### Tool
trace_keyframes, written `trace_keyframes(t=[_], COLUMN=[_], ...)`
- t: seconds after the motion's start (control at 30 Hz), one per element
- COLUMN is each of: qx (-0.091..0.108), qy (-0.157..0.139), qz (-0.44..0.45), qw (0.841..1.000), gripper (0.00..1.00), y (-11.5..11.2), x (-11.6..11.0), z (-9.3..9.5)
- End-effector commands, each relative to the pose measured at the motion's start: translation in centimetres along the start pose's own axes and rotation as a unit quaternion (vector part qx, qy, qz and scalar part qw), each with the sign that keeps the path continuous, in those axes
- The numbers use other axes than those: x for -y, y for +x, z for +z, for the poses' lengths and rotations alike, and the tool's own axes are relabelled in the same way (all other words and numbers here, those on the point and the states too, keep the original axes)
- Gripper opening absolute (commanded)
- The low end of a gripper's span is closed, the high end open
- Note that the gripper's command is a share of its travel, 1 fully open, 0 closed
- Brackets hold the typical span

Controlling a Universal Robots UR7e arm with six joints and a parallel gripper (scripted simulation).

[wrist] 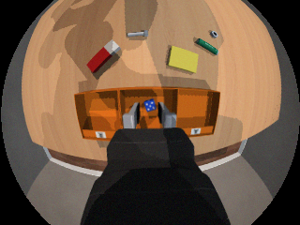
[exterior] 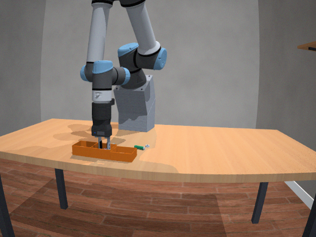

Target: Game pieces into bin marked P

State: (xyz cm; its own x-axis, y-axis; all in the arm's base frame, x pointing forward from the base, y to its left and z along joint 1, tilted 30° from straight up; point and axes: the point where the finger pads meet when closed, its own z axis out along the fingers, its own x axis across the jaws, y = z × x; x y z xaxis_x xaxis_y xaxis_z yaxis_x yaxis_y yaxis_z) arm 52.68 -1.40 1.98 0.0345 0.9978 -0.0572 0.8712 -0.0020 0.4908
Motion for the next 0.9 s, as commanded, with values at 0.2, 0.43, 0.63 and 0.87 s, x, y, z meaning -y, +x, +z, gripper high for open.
trace_keyframes(t=[0.2, 0.43, 0.63, 0.87], qx=[0.0, 0.0, 0.0, 0.0], qy=[-0.001, -0.001, -0.001, -0.001], qz=[0.0, 0.0, 0.0, 0.0], qw=[1.0, 1.0, 1.0, 1.0], gripper=[0.64, 0.64, 0.64, 0.64], y=[0.0, 0.0, 0.0, 0.0], x=[-0.1, -0.1, -0.1, 0.0], z=[-1.3, -2.0, -3.9, -4.0])
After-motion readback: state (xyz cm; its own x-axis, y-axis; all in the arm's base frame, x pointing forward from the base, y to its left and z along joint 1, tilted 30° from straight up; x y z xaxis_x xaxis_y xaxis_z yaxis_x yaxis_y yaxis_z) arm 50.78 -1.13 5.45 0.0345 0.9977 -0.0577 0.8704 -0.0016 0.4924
